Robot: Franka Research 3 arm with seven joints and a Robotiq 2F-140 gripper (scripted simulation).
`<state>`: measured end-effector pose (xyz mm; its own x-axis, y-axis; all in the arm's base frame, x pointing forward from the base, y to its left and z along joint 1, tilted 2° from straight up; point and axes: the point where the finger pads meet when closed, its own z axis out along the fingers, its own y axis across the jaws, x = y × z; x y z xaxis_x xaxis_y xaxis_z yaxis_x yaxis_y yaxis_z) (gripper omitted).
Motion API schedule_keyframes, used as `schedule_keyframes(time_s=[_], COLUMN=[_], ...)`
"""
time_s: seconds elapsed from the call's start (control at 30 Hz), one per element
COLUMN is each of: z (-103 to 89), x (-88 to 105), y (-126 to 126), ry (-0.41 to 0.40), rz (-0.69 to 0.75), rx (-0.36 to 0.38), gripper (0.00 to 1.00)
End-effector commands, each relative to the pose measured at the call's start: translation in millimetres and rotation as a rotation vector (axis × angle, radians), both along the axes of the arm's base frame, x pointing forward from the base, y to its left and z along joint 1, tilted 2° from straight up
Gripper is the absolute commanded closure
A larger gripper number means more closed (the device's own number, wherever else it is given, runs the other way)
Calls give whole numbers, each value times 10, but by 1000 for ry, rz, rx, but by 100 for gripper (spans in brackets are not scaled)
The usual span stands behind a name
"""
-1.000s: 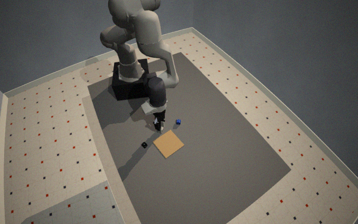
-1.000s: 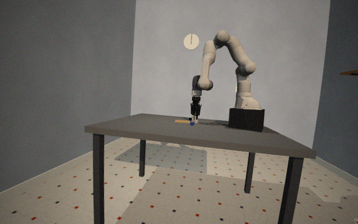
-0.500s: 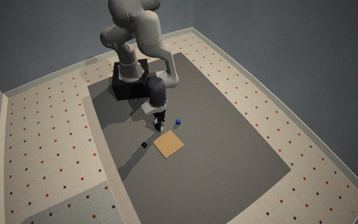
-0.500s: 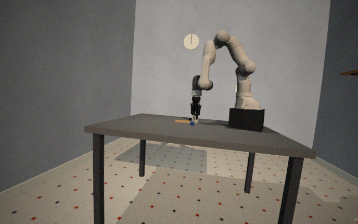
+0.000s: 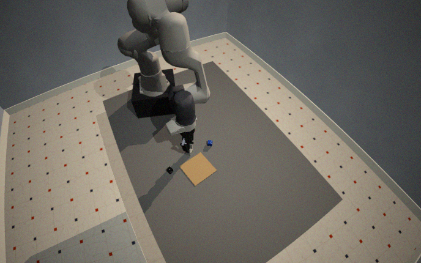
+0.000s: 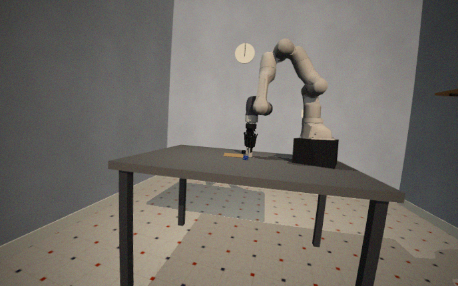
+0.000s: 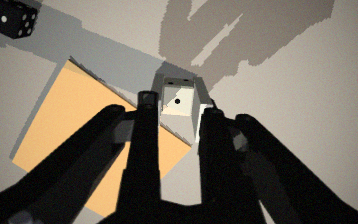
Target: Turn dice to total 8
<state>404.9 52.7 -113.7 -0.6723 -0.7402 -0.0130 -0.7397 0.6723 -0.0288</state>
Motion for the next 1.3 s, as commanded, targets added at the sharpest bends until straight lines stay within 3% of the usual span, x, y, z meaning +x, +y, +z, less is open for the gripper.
schedule_keyframes(time_s=[0.0, 1.07, 1.27], z=[-2, 14, 273], x=[13, 13, 4], y=[6, 6, 9], ry=[-3, -3, -3], rz=[6, 6, 6], rx=[0, 0, 0], gripper=[87, 87, 87])
